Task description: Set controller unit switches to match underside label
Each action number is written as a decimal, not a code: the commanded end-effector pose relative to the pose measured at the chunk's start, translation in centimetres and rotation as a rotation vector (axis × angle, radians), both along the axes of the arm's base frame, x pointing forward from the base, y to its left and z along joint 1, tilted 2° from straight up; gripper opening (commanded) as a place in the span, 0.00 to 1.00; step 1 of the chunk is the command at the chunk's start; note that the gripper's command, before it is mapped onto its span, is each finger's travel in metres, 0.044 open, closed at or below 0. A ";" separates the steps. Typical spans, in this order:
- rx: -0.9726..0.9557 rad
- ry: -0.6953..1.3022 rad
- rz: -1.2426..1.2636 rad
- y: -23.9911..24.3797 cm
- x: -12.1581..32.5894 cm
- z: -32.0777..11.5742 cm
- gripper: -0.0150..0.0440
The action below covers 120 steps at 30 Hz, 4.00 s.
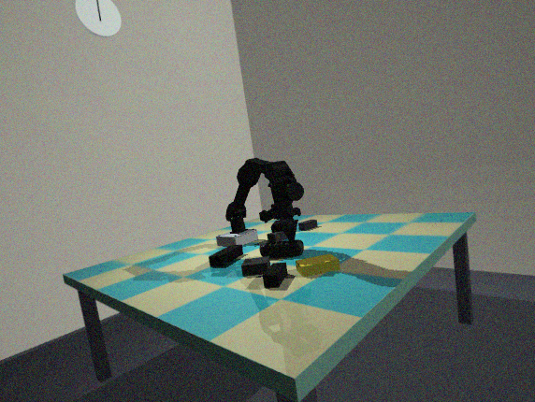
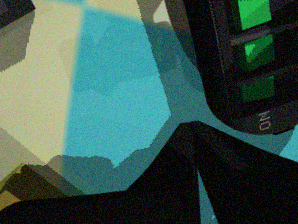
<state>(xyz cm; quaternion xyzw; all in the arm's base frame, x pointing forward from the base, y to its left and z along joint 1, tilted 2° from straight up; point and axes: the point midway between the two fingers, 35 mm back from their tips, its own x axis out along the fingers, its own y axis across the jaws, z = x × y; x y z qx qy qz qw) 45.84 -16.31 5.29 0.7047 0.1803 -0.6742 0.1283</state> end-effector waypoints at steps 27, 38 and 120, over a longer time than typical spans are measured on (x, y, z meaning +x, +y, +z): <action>0.025 0.052 0.009 -0.1 0.2 -4.6 0.25; 0.029 0.062 0.010 0.0 0.1 -5.1 0.25; 0.384 0.057 0.027 3.7 -4.4 -5.8 0.25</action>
